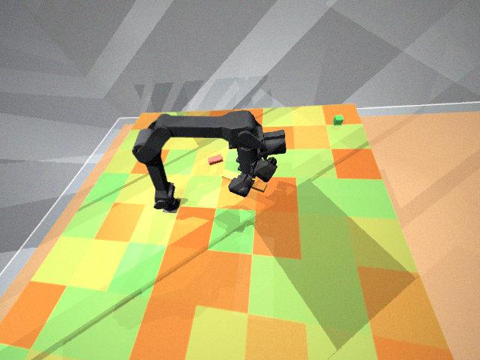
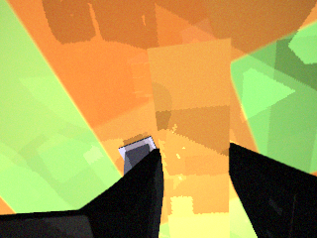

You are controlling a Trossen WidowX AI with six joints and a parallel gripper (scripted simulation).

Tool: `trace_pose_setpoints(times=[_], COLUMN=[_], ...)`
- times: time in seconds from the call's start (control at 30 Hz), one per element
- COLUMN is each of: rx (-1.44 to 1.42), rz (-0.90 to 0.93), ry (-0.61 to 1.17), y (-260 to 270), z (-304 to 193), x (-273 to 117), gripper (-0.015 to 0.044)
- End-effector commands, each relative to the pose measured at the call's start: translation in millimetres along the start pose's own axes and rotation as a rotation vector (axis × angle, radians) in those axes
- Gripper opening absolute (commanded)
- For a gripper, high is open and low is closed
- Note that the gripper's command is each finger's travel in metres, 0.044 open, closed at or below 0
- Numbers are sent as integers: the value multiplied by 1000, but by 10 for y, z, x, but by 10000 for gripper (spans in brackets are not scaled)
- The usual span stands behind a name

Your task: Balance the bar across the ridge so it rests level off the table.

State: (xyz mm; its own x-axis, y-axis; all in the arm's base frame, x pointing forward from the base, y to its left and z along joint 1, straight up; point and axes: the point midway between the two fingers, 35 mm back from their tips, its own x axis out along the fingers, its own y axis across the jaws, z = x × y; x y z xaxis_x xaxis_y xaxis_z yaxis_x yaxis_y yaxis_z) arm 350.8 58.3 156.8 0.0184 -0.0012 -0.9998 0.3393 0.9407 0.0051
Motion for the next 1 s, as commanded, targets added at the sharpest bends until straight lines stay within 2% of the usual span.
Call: trace_pose_setpoints(times=[0.0, 0.43, 0.97], rx=[-77, -283, -290], rz=[10, 13, 13], ry=[-8, -7, -7], y=[127, 516, 564], z=[-98, -379, -390], x=[-35, -36, 146], gripper=[0, 0, 0])
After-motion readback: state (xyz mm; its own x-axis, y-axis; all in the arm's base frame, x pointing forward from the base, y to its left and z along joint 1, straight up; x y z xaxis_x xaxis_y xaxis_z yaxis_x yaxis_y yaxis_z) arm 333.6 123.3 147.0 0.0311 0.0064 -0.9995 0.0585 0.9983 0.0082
